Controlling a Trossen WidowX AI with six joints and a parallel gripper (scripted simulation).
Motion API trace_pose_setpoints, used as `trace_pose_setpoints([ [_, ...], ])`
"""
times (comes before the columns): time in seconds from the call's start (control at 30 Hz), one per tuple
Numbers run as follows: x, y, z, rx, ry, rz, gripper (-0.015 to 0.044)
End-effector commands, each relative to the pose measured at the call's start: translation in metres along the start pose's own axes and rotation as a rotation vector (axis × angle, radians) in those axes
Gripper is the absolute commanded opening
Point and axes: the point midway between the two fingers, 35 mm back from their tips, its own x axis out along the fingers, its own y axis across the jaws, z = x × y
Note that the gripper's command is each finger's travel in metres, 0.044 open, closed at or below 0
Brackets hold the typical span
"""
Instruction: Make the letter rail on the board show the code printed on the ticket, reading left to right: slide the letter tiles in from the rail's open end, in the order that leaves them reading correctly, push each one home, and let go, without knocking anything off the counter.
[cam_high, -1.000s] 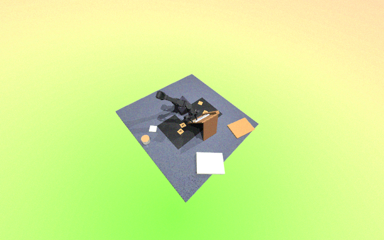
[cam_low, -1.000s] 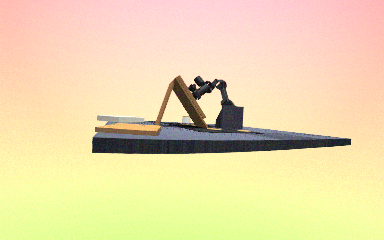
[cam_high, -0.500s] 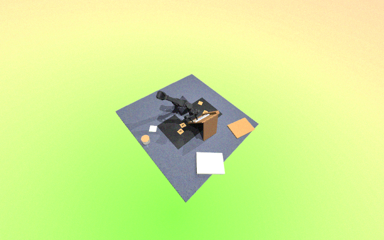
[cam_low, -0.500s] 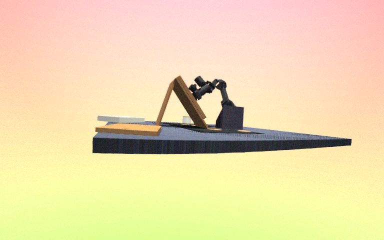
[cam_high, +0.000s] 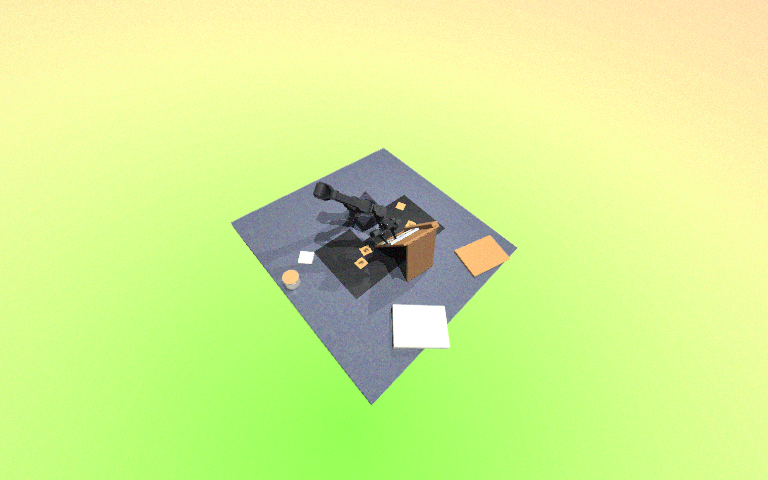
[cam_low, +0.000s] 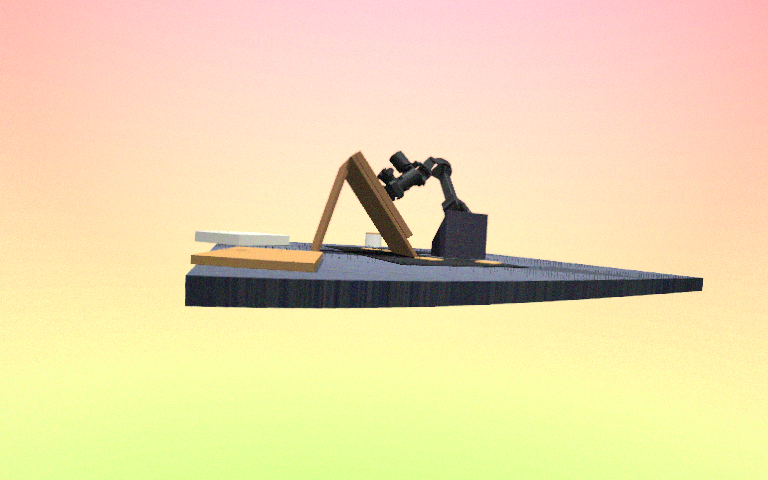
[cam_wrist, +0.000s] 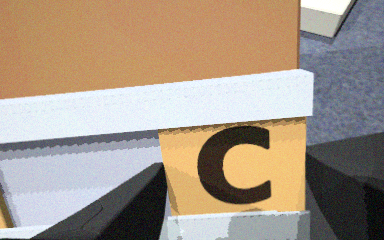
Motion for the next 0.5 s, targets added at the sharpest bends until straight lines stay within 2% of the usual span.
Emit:
trace_pose_setpoints([
  [0.0,0.0006,0.0026,-0.0002,0.004,0.002,-0.004,0.0],
  [0.47,0.0008,0.0105,-0.0004,0.004,0.002,-0.004,0.0],
])
